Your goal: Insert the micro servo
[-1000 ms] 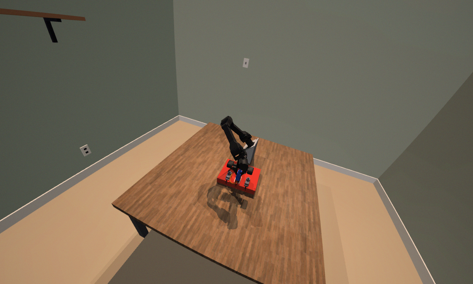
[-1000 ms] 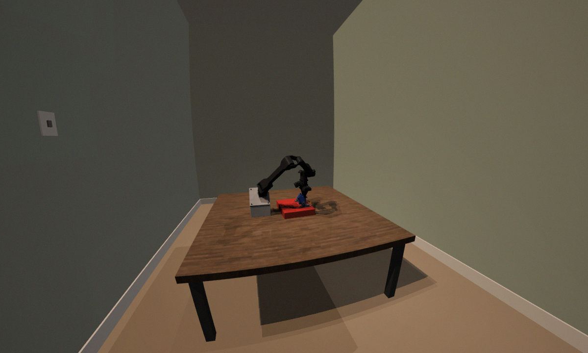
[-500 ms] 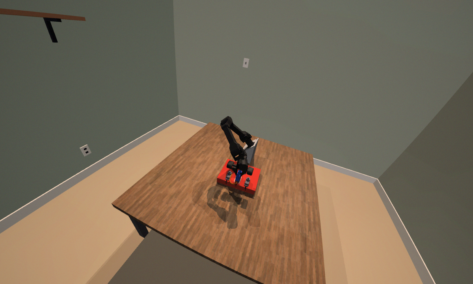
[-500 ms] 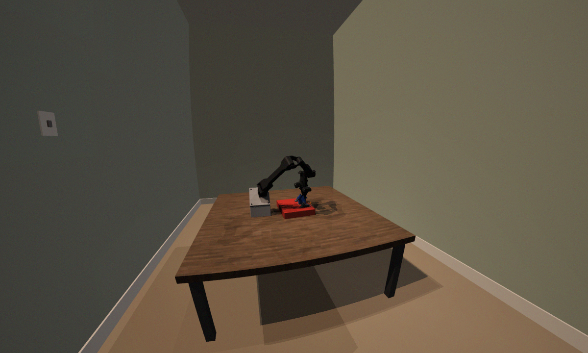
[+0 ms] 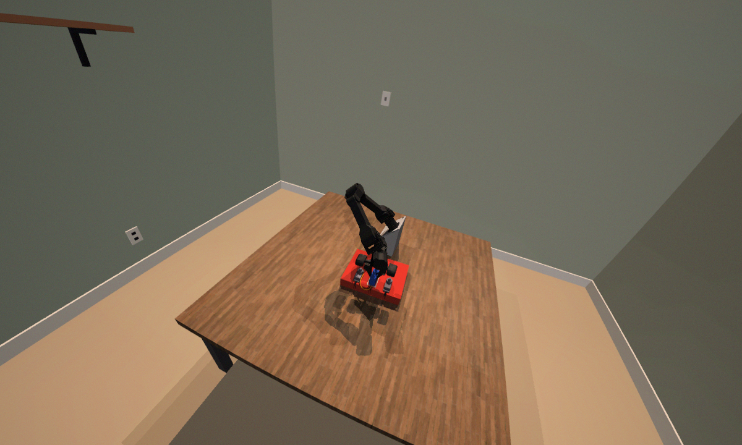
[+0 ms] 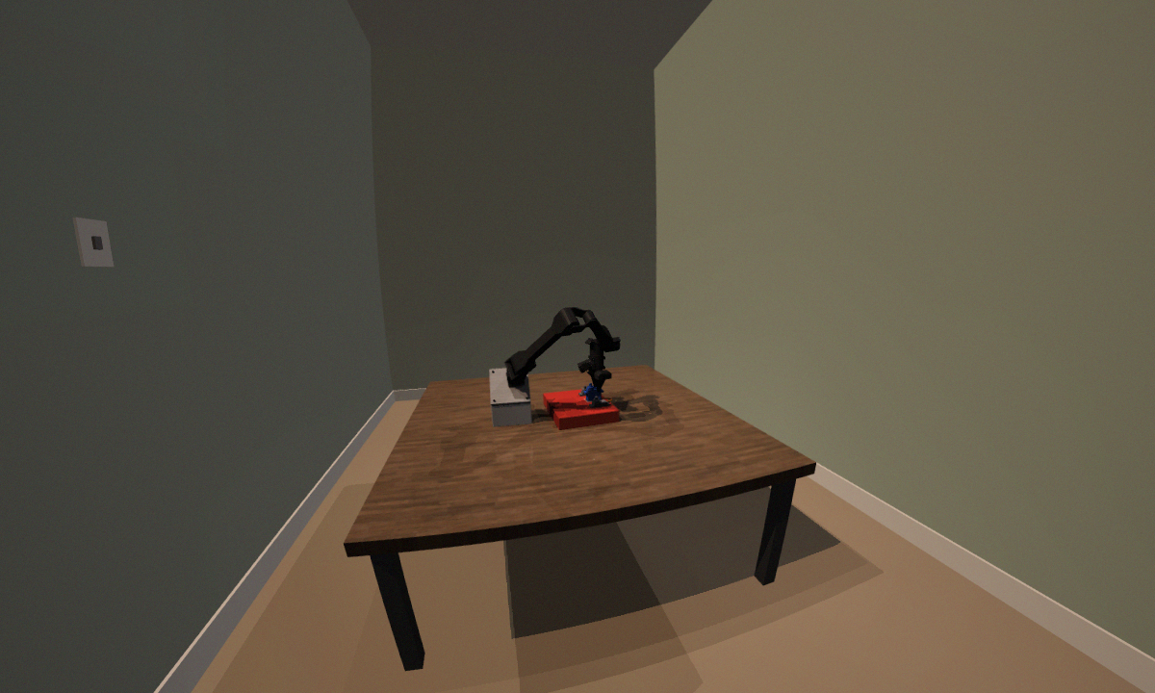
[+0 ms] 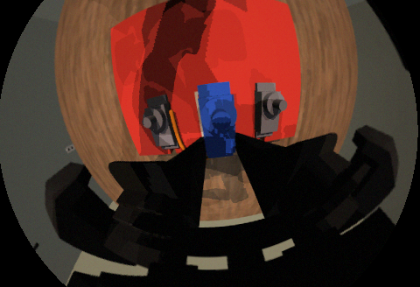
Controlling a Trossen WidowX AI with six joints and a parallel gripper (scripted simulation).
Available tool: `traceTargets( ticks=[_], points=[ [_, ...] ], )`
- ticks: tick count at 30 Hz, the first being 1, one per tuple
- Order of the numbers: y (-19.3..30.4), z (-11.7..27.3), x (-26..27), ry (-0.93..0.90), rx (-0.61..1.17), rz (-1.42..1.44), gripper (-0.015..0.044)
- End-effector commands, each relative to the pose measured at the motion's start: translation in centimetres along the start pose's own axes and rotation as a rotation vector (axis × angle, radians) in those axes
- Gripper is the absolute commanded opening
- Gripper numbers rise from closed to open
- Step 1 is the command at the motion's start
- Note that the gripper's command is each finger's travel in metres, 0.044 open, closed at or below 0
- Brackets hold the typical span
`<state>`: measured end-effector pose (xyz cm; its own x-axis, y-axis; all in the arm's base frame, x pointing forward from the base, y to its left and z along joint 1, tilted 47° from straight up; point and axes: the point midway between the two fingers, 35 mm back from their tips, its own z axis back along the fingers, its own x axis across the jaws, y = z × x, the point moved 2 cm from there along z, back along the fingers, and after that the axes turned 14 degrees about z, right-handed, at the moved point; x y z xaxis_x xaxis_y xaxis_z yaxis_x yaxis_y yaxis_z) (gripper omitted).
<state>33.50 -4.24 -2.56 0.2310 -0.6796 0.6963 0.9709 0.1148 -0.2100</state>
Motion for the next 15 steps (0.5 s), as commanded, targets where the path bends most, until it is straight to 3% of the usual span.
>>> traceTargets(
  ticks=[1, 15],
  points=[
    [-0.1, -0.4, 0.0, -0.003, -0.002, 0.005, 0.0000],
    [-0.1, -1.6, 0.0, -0.003, -0.003, 0.005, 0.0000]
  ],
)
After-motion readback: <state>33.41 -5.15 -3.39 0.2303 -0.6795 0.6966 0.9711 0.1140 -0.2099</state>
